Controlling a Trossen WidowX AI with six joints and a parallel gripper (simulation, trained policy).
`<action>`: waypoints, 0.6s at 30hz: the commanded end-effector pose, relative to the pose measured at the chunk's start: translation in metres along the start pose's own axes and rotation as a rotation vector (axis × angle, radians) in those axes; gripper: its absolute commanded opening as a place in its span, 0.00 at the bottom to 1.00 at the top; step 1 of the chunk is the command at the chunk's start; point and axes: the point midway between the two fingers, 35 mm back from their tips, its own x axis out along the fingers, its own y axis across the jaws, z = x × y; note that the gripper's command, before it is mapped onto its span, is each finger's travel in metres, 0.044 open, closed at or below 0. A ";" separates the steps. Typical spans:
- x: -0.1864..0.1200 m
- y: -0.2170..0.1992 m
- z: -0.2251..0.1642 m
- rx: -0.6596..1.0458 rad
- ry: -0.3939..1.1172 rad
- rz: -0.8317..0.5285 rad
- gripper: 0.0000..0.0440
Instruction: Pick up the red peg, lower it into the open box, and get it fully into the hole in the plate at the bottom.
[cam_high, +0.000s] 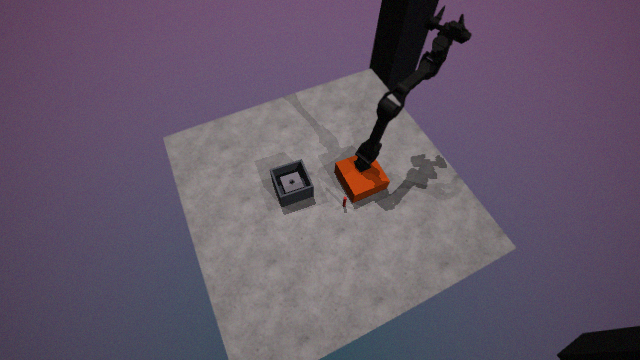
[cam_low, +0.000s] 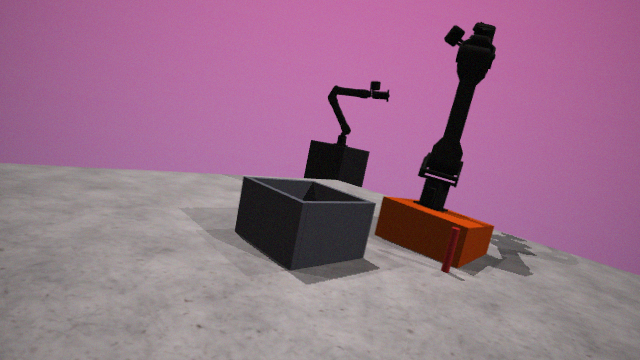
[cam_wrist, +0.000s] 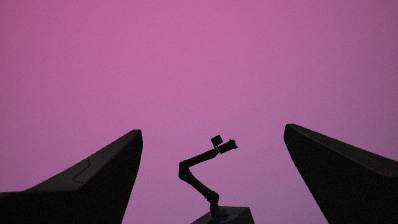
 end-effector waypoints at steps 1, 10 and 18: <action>0.001 0.004 -0.003 0.010 0.002 0.007 0.96; 0.009 0.078 -0.075 0.192 0.171 0.053 1.00; -0.007 0.161 -0.134 0.317 0.377 0.093 1.00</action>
